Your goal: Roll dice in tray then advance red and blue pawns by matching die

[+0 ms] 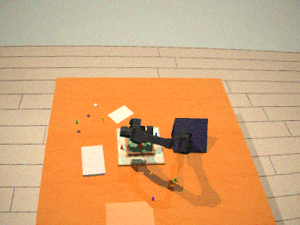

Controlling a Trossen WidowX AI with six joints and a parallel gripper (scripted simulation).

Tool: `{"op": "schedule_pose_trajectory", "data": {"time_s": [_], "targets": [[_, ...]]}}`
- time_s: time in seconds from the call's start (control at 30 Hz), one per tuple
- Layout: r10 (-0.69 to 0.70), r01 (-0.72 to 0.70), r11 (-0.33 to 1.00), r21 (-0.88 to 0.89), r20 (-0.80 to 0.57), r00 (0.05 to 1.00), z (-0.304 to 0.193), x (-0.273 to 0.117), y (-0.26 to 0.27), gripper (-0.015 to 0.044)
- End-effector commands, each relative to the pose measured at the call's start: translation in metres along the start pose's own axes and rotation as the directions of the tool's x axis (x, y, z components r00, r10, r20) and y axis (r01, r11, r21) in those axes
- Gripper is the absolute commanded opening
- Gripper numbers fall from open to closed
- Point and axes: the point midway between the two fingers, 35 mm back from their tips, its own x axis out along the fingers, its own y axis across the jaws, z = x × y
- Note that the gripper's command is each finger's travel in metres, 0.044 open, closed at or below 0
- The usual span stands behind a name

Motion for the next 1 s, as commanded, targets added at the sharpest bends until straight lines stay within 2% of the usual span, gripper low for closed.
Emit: {"op": "schedule_pose_trajectory", "data": {"time_s": [0.0, 0.77, 0.97], "targets": [[0.03, -0.03, 1.0, 0.004, 0.019, 0.999, 0.0098, -0.0342, 0.0096, 0.0], [0.028, -0.028, 1.0, 0.008, 0.015, 0.999, 0.0081, -0.0317, 0.0076, 0.0], [0.028, -0.028, 1.0, 0.008, 0.015, 0.999, 0.0081, -0.0317, 0.0076, 0.0157]]}}
